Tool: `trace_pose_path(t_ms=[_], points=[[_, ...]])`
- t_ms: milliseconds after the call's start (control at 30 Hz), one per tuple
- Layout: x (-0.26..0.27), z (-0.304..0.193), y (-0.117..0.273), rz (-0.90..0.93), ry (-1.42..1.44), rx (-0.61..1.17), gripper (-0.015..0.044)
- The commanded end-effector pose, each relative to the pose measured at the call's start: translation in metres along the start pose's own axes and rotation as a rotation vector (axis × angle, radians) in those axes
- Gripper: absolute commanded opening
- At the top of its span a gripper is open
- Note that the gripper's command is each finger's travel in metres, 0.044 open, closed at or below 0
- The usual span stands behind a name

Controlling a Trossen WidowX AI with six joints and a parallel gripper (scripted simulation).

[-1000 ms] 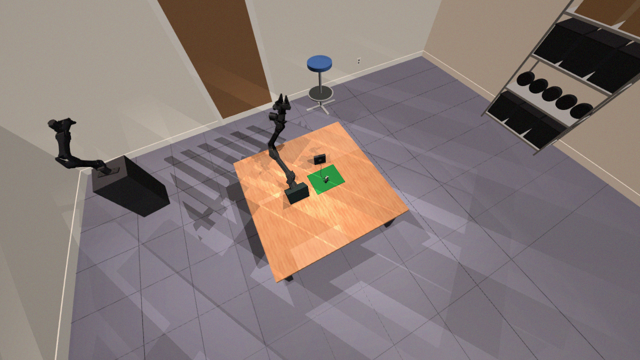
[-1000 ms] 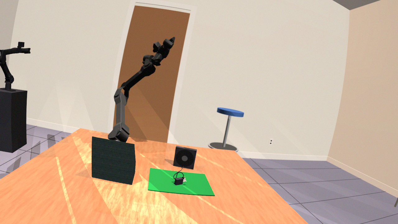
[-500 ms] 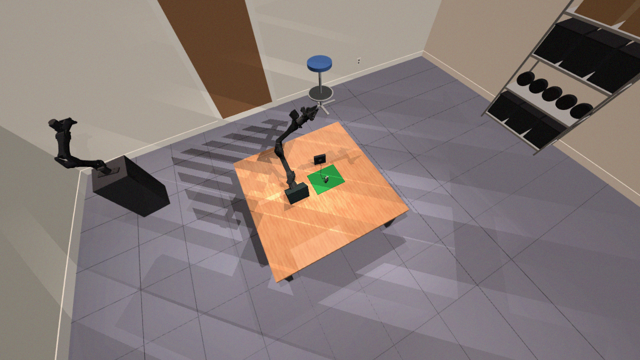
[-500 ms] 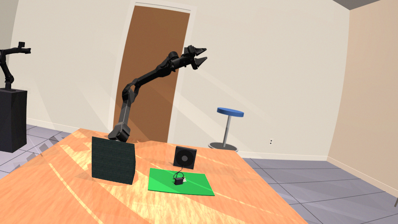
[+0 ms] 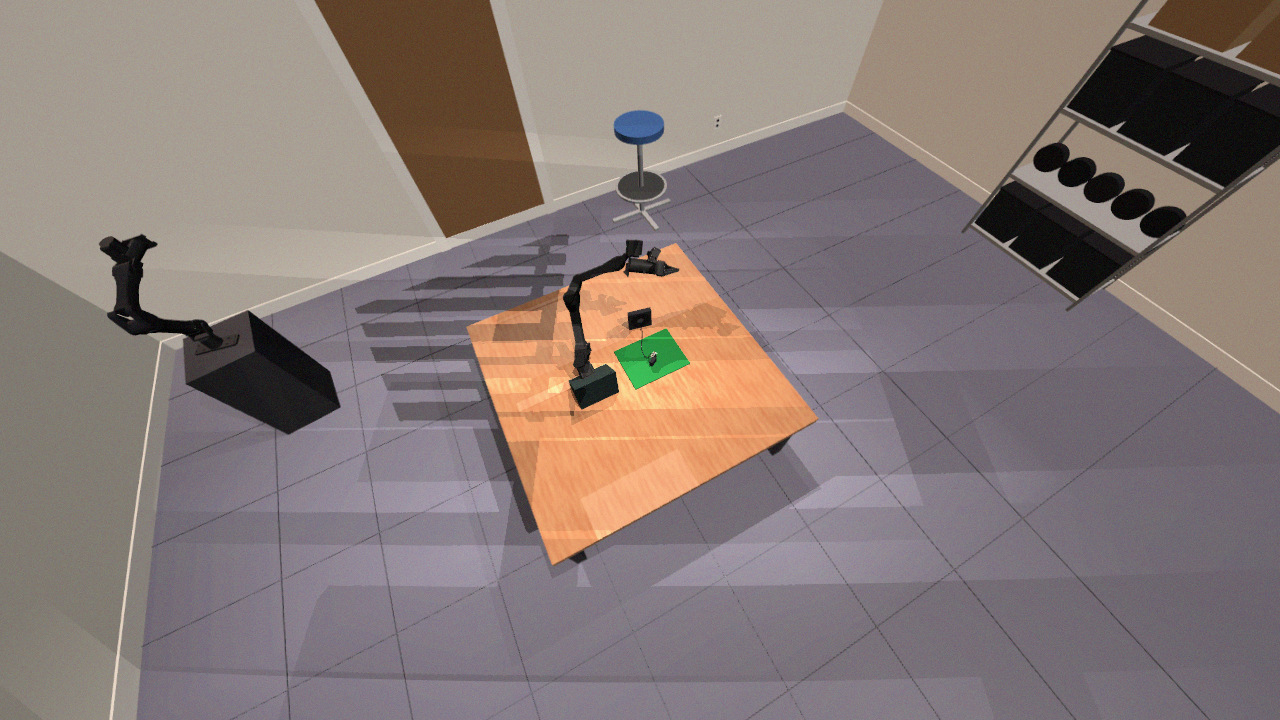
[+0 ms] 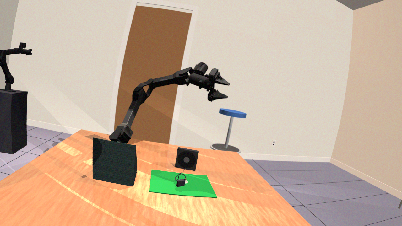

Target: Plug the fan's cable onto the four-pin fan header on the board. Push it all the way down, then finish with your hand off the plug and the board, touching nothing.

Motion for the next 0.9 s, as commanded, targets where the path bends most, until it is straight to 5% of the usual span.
trace_pose_path(t_ms=[0,300,633,867], points=[[0.021,-0.057,-0.030,0.126,0.099,0.200,0.0440],[0.074,-0.181,-0.054,0.499,0.278,0.591,0.0440],[0.138,-0.298,-0.017,1.108,0.342,0.921,0.0440],[0.147,-0.311,-0.007,1.215,0.328,0.955,0.0440]])
Point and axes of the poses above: the point midway between the two fingers, 35 mm back from their tips, its own y axis back along the fingers, its own x axis across the jaws, z = x × y, the point moved 2 cm from there along y, back along the fingers, and after that the axes turned 8 degrees about y, right-handed, at the moved point
